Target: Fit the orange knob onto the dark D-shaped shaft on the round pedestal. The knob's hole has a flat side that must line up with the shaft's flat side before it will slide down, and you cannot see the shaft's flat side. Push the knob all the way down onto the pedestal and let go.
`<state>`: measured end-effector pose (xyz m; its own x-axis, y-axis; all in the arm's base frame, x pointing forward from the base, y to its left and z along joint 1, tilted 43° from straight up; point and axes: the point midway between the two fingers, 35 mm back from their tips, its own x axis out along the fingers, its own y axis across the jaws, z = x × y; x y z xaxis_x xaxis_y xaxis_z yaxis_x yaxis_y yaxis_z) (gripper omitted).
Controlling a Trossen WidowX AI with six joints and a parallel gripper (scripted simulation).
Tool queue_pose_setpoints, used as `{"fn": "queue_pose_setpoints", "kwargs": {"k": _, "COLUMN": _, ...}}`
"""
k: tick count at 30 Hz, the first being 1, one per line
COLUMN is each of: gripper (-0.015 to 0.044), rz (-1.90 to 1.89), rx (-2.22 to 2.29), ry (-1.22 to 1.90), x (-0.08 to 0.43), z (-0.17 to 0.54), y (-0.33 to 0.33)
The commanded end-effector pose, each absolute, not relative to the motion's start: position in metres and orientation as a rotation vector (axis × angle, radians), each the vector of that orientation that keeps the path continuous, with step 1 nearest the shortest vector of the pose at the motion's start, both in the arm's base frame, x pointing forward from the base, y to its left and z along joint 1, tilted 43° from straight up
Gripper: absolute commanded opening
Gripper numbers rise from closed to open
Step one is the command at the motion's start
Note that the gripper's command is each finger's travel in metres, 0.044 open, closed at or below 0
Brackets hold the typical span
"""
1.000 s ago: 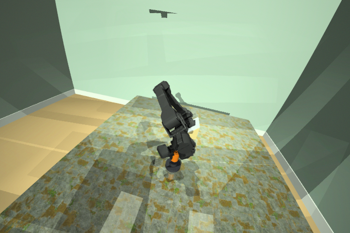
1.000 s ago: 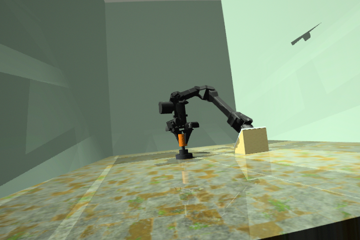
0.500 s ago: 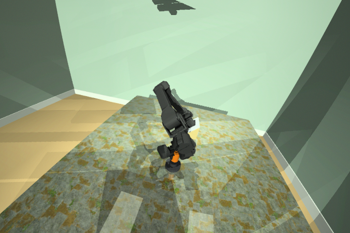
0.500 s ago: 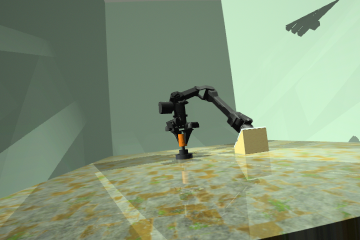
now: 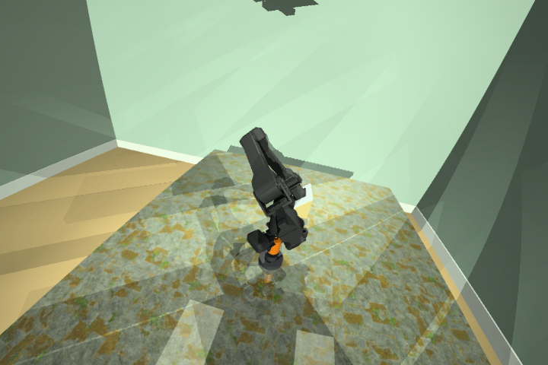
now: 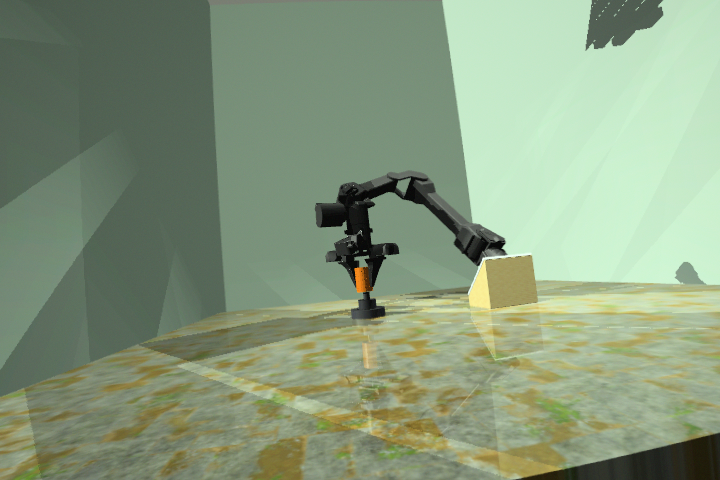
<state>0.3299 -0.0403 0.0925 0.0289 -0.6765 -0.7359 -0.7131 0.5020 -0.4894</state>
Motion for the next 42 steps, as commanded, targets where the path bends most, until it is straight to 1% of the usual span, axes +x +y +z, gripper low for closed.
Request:
{"fn": "queue_pose_setpoints", "kwargs": {"k": 1, "gripper": 0.0000, "rz": 0.059, "rx": -1.214, "ry": 1.667, "x": 0.3331, "z": 0.0955, "y": -0.0401}}
{"fn": "queue_pose_setpoints", "kwargs": {"k": 42, "gripper": 0.0000, "rz": 0.059, "rx": -1.214, "ry": 1.668, "x": 0.3287, "z": 0.0905, "y": -0.0422}}
